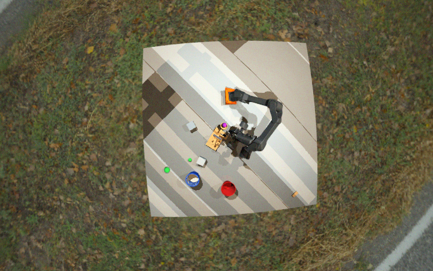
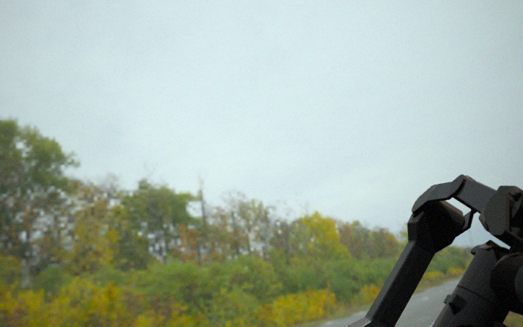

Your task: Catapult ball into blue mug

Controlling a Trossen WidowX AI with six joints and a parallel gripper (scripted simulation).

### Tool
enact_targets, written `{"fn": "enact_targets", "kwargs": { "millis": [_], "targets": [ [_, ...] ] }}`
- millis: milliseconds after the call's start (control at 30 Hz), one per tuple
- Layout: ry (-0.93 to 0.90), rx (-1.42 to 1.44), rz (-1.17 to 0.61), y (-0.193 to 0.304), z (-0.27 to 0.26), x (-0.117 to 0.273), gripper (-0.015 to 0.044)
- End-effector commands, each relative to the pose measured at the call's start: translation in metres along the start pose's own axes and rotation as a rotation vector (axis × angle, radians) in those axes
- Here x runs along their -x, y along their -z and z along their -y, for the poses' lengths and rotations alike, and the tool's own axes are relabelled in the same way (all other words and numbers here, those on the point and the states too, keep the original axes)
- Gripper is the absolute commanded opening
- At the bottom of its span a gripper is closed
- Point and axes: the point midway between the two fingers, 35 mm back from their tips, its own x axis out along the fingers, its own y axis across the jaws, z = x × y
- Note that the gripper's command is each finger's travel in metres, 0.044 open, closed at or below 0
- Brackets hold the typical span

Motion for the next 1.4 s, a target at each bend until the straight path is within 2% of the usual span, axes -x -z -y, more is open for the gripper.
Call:
{"fn": "enact_targets", "kwargs": {
  "millis": [0, 1133, 1200, 1367],
  "targets": [
    [-0.012, 0.001, 0.002, -0.006, -0.003, -0.008, 0.0],
    [-0.016, 0.002, 0.003, -0.048, -0.008, -0.05, 0.0],
    [-0.014, 0.002, 0.003, -0.046, -0.006, -0.042, 0.0],
    [-0.005, 0.003, 0.003, -0.027, 0.003, 0.022, 0.0]
  ]
}}
